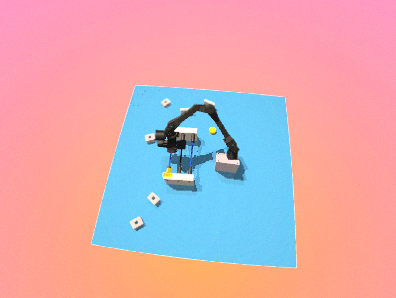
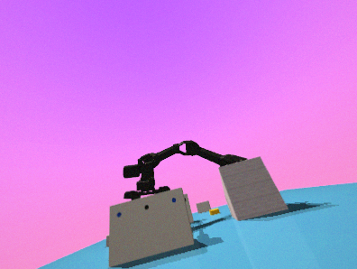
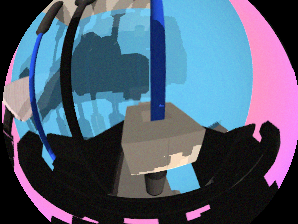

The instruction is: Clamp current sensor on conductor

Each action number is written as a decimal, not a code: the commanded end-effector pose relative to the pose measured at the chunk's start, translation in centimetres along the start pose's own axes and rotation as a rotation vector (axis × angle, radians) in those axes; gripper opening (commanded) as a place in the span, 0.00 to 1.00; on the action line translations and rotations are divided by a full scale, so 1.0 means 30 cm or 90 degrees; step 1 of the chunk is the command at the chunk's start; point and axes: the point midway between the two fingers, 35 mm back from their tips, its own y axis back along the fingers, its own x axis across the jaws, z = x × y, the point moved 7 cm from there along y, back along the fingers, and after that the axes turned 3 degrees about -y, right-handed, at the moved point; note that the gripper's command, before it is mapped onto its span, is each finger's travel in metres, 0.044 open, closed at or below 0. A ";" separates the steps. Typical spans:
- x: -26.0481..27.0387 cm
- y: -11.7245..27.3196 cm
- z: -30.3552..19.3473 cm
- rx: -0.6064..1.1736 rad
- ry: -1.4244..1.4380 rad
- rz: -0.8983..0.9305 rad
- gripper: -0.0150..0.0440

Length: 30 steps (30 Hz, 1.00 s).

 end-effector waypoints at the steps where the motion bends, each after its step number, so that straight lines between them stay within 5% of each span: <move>1: 0.000 0.001 -0.001 0.000 -0.001 0.000 0.69; 14: 0.000 0.001 -0.001 0.000 -0.001 0.000 0.69; 21: 0.000 0.001 -0.001 0.000 -0.001 0.000 1.00; 30: 0.001 0.010 0.000 0.000 -0.001 -0.002 1.00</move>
